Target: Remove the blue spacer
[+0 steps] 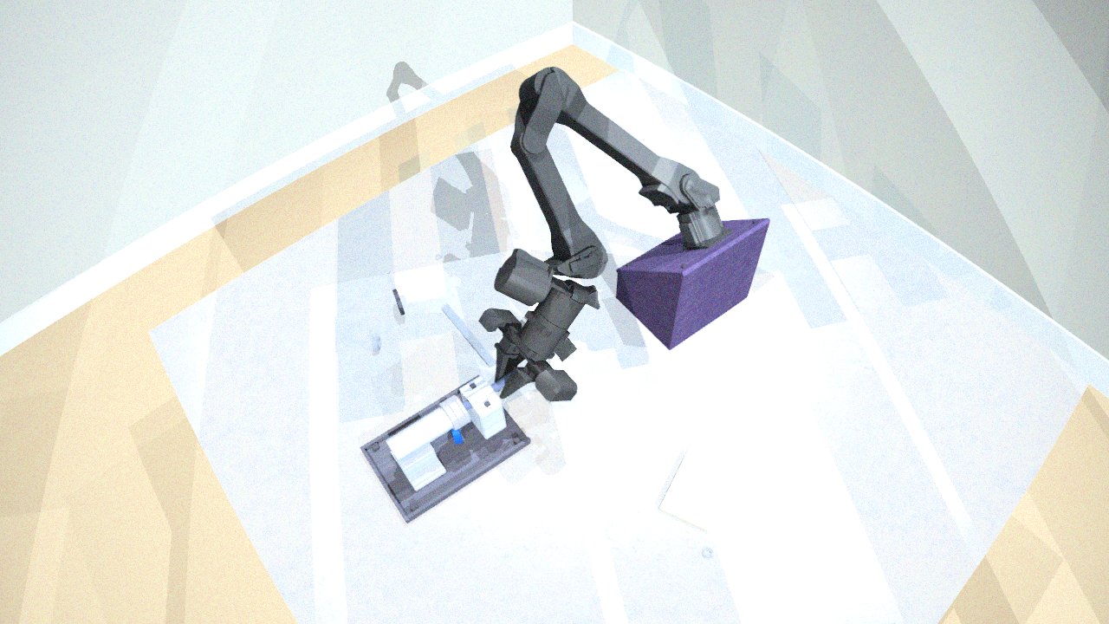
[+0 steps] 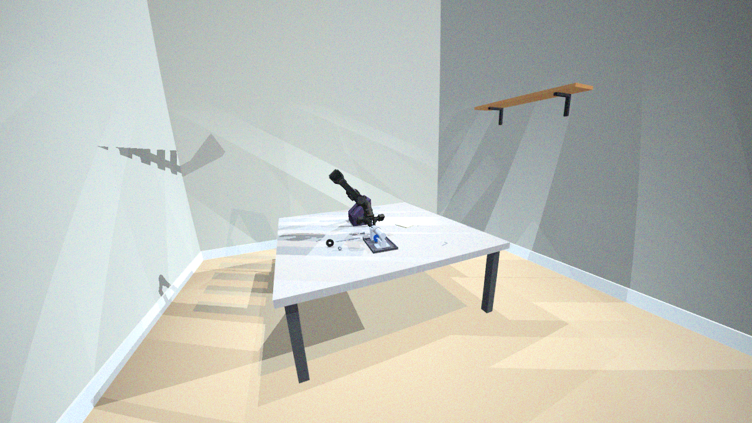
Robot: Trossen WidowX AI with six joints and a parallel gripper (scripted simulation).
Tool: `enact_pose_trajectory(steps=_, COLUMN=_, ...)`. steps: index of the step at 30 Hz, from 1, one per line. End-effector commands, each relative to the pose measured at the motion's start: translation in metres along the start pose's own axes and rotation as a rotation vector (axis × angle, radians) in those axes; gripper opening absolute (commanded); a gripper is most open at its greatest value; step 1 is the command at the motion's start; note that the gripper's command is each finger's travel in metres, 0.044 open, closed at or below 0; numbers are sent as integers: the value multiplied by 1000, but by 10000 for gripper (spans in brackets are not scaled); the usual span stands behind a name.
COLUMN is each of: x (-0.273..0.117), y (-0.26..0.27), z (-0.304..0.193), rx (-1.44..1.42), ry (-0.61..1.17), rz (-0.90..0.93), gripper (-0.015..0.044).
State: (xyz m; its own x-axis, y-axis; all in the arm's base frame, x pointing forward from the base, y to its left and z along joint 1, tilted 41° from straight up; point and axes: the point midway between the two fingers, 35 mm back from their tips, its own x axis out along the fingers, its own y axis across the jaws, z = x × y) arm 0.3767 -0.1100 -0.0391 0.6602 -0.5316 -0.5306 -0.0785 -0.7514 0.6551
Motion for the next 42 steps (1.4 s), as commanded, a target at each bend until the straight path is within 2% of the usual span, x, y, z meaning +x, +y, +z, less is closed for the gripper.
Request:
enact_pose_trajectory(steps=1, x=2, y=1, z=-4, rx=4, ry=7, rz=5, gripper=0)
enact_pose_trajectory(steps=33, x=5, y=1, z=-7, rx=4, ry=8, rz=5, gripper=0)
enact_pose_trajectory(steps=42, x=3, y=0, z=-3, rx=0, ry=0, rz=0, gripper=236)
